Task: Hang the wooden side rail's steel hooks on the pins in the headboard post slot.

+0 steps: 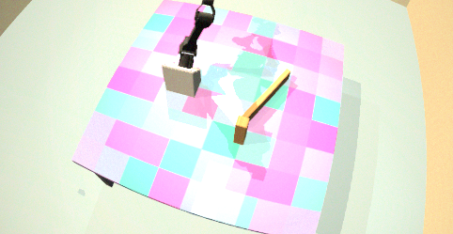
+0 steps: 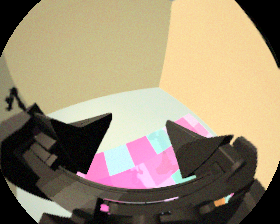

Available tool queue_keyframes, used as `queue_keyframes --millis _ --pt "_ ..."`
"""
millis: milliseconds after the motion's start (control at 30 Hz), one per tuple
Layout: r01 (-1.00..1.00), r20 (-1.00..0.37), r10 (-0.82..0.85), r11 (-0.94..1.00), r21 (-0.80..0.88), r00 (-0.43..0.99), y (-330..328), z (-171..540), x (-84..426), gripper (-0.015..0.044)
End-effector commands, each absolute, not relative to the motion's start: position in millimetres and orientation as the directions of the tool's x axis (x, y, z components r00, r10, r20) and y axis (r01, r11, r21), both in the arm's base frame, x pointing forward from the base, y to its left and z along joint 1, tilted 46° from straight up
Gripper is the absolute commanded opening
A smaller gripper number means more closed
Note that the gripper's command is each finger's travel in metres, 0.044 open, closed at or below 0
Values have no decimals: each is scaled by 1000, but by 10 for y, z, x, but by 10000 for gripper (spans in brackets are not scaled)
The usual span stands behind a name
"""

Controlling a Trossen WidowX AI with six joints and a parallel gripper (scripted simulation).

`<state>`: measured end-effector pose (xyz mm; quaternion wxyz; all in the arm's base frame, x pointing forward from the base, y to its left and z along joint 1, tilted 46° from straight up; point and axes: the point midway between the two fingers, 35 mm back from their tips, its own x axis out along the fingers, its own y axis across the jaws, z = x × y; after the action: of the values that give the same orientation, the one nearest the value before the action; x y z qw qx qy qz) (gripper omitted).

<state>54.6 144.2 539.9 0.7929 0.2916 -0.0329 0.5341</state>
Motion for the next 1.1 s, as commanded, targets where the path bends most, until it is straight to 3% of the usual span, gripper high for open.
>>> queue_keyframes --millis 0,533,1067 --pt "-868 363 828 265 421 428 1451 5396 544 426" --pt "-786 248 784 608 -115 569 2277 4947 798 440" --pt "-578 46 709 609 -544 704 2801 4205 1607 440"
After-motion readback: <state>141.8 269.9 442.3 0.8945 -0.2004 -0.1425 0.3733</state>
